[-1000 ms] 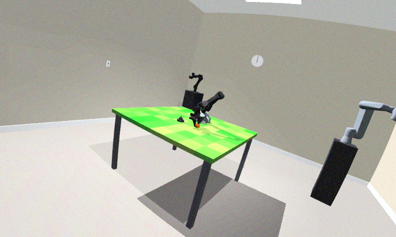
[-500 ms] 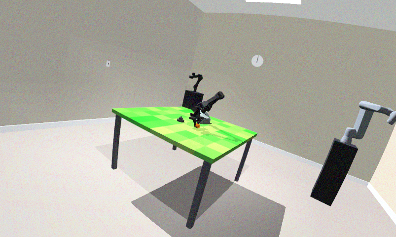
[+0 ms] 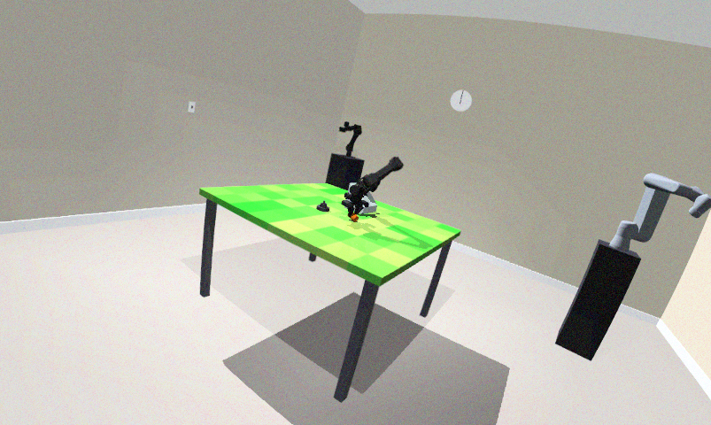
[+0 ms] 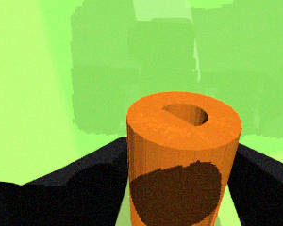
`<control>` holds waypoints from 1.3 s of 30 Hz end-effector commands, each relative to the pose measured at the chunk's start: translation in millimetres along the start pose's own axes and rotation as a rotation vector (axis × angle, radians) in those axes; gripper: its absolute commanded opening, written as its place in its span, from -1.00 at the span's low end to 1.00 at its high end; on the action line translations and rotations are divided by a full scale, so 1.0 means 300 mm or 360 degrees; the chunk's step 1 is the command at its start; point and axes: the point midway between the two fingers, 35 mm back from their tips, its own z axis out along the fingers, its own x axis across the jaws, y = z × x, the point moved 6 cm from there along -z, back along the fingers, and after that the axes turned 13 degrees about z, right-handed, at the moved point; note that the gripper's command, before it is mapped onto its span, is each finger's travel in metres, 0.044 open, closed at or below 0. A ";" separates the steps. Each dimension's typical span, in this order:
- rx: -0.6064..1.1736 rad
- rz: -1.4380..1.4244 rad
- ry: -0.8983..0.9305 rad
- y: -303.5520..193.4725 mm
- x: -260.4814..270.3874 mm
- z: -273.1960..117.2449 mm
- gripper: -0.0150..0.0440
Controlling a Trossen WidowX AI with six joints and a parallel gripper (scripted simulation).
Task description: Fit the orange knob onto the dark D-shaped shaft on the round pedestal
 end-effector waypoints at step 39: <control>-0.1119 -0.0003 0.0258 -0.279 -0.067 0.011 0.12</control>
